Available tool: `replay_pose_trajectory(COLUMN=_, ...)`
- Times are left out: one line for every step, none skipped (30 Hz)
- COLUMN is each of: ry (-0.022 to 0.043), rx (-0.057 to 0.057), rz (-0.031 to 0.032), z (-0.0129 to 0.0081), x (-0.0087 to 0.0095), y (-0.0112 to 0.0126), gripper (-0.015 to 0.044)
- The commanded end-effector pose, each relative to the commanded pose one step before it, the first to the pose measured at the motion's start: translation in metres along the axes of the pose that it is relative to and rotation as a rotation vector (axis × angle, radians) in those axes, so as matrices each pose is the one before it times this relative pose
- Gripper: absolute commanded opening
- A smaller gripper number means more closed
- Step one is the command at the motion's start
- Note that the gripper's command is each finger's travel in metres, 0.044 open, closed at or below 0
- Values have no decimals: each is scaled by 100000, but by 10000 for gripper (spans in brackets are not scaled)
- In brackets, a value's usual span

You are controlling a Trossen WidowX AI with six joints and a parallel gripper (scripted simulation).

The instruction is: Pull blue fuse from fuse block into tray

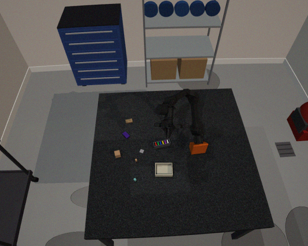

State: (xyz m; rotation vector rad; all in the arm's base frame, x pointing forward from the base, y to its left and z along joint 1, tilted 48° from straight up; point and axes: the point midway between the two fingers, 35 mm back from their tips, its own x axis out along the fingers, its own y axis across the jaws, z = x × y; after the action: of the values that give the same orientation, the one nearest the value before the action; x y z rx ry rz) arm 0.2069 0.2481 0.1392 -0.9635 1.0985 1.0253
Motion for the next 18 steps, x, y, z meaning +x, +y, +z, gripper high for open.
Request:
replay_pose_trajectory(ry=26024, rx=-15575, rz=-11840, z=-5263, x=2817, y=-4623, gripper=73)
replay_pose_trajectory(ry=6482, rx=-4139, rz=-1579, z=-1275, x=905, y=-670, gripper=73)
replay_pose_trajectory(ry=6559, rx=-4344, rz=-1102, z=-1276, x=927, y=-550, gripper=73)
replay_pose_trajectory(ry=6596, rx=-4555, rz=-631, z=-1264, x=946, y=-432, gripper=73)
replay_pose_trajectory(ry=6592, rx=-4772, rz=-169, z=-1242, x=962, y=-317, gripper=73)
replay_pose_trajectory(ry=6352, rx=-4840, rz=264, z=-1172, x=948, y=-203, gripper=73)
replay_pose_trajectory(ry=6278, rx=-5052, rz=670, z=-1132, x=958, y=-105, gripper=73)
replay_pose_trajectory(ry=6229, rx=-5316, rz=1069, z=-1093, x=974, y=-14, gripper=73)
replay_pose_trajectory(ry=6213, rx=-5651, rz=1476, z=-1021, x=1004, y=26, gripper=73)
replay_pose_trajectory(ry=6108, rx=-5949, rz=1857, z=-969, x=1017, y=105, gripper=73)
replay_pose_trajectory(ry=4925, rx=-5126, rz=1801, z=-746, x=849, y=143, gripper=73)
replay_pose_trajectory(ry=2972, rx=-3253, rz=1222, z=-430, x=529, y=112, gripper=73)
replay_pose_trajectory(ry=1092, rx=-1228, rz=475, z=-153, x=198, y=46, gripper=73)
replay_pose_trajectory(ry=86, rx=-97, rz=38, z=-12, x=16, y=4, gripper=73)
replay_pose_trajectory(ry=0, rx=0, rz=0, z=0, x=0, y=0, gripper=73)
replay_pose_trajectory(ry=0, rx=0, rz=0, z=0, x=0, y=0, gripper=73)
replay_pose_trajectory(ry=0, rx=0, rz=0, z=0, x=0, y=0, gripper=73)
replay_pose_trajectory(ry=0, rx=0, rz=0, z=0, x=0, y=0, gripper=73)
